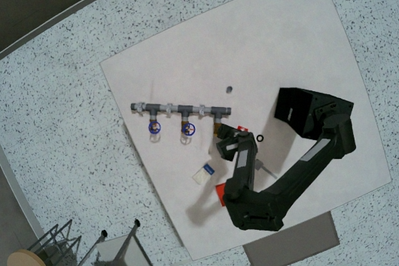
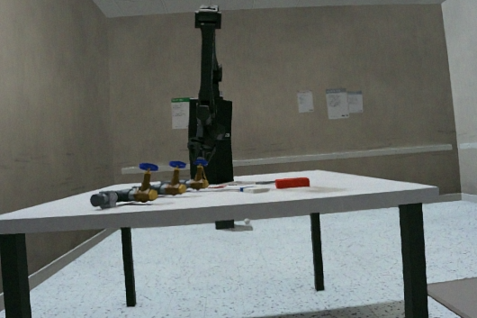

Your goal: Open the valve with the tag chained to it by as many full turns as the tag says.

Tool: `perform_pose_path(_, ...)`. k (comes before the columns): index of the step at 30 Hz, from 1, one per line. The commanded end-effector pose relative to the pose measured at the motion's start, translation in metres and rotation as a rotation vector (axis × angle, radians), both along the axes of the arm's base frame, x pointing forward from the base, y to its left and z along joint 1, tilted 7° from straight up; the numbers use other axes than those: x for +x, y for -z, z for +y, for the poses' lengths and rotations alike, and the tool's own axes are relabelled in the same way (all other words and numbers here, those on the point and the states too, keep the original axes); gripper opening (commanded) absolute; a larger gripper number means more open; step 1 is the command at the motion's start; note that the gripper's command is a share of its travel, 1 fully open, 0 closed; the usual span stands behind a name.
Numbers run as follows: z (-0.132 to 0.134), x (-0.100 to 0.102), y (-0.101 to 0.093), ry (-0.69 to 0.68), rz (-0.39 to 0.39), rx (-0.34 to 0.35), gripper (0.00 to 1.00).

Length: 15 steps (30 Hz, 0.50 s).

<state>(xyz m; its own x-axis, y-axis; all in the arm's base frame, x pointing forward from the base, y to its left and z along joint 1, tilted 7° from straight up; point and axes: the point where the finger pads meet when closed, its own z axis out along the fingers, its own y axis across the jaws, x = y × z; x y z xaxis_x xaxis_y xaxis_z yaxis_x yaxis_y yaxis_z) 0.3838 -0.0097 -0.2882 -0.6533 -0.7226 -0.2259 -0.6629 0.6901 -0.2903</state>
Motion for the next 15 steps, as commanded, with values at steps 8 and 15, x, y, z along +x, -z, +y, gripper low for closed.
perform_pose_path(8,-0.0023,0.0027,0.0039,-0.597,0.012,-0.233,0.0)
perform_pose_path(15,-0.0023,0.0027,0.0039,-0.668,0.014,-0.259,0.0)
